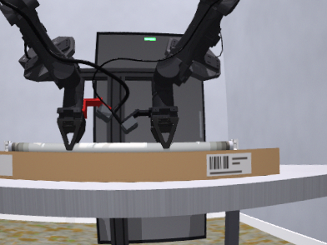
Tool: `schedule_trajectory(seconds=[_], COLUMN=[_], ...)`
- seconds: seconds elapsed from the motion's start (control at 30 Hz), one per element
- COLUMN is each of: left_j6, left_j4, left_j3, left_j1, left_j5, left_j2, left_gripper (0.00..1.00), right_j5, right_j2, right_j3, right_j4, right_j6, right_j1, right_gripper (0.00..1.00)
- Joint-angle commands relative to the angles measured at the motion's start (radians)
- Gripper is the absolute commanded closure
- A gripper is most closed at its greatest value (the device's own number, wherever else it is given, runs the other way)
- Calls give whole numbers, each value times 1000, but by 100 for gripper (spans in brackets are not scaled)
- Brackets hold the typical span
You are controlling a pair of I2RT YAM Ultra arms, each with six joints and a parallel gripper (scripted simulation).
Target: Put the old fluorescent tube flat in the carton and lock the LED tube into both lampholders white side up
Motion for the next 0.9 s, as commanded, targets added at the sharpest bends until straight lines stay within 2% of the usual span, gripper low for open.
schedule_trajectory(seconds=[0.0,0.07,0.1,0.67,0.7,0.87], left_j6=[6,6,6,6,-18,-37], left_j4=[-22,-22,-22,-23,-18,-21], left_j3=[-39,-39,-39,-40,-59,-105], left_j1=[-25,-25,-25,-26,-37,-69], left_j5=[-10,-10,-10,4,-32,-61], left_j2=[-6,-6,-6,-6,-46,-85], left_gripper=[51,51,51,51,51,51], right_j5=[11,11,11,4,37,65], right_j2=[34,34,34,33,-44,-73], right_j3=[-61,-61,-61,-51,-77,-125], right_j4=[-26,-26,-26,-24,-15,-10], right_j6=[-20,-20,-20,-12,9,31], right_j1=[27,25,26,29,41,75], right_gripper=[89,89,51,51,51,51])
